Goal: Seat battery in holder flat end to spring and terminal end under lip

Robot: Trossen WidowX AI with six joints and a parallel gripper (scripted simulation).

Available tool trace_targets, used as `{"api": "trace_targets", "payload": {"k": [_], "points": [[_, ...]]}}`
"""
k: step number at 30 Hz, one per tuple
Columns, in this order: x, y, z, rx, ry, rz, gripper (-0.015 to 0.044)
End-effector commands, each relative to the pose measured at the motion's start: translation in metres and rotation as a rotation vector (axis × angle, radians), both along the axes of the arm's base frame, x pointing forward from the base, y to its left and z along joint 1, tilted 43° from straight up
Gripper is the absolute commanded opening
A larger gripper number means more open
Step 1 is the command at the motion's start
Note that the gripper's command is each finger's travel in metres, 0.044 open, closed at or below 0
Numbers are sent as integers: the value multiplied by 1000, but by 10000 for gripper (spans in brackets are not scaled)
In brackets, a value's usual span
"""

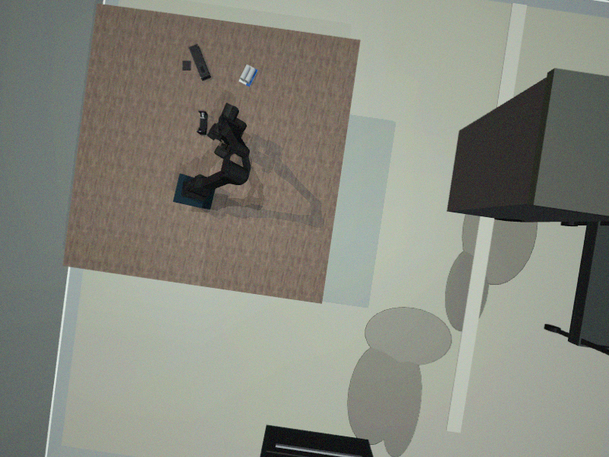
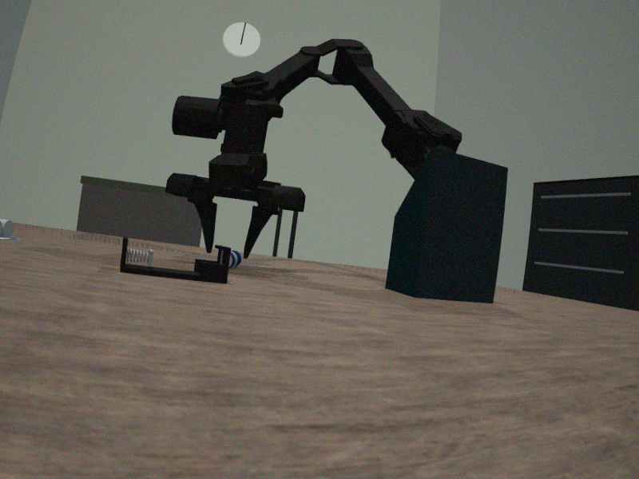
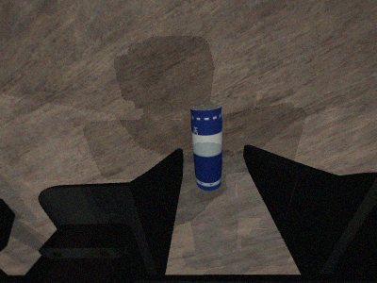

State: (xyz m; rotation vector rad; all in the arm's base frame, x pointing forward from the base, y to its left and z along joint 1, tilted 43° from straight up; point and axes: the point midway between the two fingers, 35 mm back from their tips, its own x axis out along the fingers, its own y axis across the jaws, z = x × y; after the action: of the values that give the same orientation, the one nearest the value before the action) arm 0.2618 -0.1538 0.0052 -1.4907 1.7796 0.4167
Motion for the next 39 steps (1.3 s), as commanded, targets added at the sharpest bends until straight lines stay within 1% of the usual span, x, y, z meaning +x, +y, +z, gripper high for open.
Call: {"api": "trace_targets", "payload": {"k": [1, 7, 11, 19, 23, 29, 33, 39], "points": [[-3, -3, -6, 4, 12, 2, 238], [-4, -8, -11, 1, 14, 5, 238], [-4, -8, -11, 1, 14, 5, 133], [-4, -8, -11, 1, 14, 5, 79], [-3, -4, -7, 2, 13, 5, 75], [-2, 26, 24, 4, 13, 5, 75], [1, 29, 24, 5, -3, -10, 75], [22, 50, 11, 12, -136, -148, 75]]}}
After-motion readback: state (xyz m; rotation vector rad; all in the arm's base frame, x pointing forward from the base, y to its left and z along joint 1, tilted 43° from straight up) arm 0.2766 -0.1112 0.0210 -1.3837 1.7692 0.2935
